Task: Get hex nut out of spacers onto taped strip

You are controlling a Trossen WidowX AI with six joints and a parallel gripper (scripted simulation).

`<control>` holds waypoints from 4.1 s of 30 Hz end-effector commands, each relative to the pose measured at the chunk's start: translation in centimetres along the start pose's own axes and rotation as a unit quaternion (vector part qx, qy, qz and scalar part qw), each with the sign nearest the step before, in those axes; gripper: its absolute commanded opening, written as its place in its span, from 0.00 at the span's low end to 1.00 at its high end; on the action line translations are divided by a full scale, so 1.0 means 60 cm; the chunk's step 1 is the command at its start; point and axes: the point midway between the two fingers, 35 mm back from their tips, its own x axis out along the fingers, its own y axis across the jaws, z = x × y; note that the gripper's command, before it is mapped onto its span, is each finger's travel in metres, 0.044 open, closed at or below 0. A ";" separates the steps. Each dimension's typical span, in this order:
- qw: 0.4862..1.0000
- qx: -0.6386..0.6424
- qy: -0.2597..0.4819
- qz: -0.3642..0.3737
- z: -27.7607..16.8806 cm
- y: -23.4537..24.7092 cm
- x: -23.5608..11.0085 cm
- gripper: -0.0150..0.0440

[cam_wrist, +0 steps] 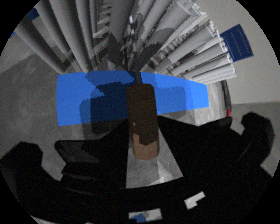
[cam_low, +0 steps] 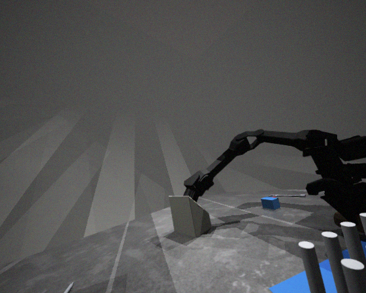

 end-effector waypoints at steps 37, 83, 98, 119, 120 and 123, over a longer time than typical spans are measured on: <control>1.000 0.006 -0.001 -0.001 -0.030 0.014 0.003 0.25; 1.000 0.006 0.000 0.000 -0.080 0.017 -0.017 0.25; 1.000 0.006 0.000 0.000 -0.097 0.017 -0.023 0.25; 1.000 0.006 0.001 0.000 -0.122 0.017 -0.033 0.25; 1.000 0.006 0.001 0.000 -0.123 0.017 -0.033 0.25; 1.000 0.006 0.001 0.000 -0.127 0.017 -0.034 0.25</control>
